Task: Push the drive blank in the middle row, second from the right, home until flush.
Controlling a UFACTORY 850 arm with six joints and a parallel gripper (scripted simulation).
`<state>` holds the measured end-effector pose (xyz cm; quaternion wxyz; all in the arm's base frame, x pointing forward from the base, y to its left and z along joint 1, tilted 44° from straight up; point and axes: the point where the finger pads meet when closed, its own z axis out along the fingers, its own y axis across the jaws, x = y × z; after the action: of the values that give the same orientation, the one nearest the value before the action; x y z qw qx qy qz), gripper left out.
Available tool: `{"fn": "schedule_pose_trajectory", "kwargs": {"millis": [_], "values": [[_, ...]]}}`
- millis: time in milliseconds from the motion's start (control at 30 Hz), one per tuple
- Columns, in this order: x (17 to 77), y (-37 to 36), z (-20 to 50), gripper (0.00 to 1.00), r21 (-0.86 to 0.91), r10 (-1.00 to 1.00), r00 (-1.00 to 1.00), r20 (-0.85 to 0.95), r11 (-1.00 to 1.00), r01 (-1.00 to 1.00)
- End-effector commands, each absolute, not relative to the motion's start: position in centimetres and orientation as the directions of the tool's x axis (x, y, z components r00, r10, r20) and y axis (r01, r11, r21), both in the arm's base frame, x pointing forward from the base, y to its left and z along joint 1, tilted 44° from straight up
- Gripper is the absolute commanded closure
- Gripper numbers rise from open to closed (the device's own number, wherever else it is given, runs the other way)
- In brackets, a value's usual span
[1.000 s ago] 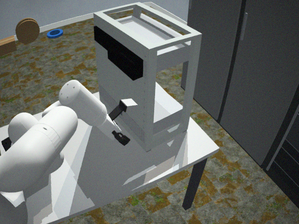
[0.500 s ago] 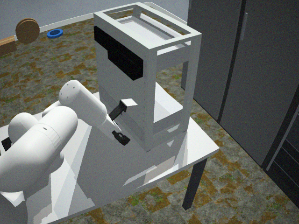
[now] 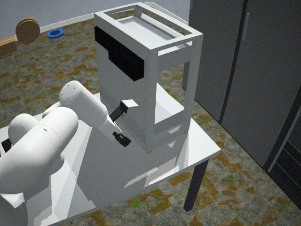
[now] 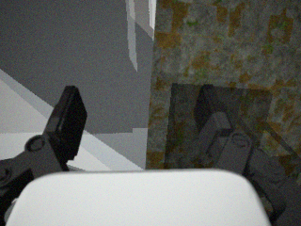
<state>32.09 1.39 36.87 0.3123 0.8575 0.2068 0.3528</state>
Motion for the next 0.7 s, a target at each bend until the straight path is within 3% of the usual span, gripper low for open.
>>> {"fn": "schedule_pose_trajectory", "kwargs": {"millis": [0,667], "values": [[32.12,1.42,36.93,0.0,0.681,0.575,0.665,0.477,-0.72,0.134],[31.88,2.18,36.02,0.0,0.659,0.57,0.671,0.474,-0.735,0.158]]}}
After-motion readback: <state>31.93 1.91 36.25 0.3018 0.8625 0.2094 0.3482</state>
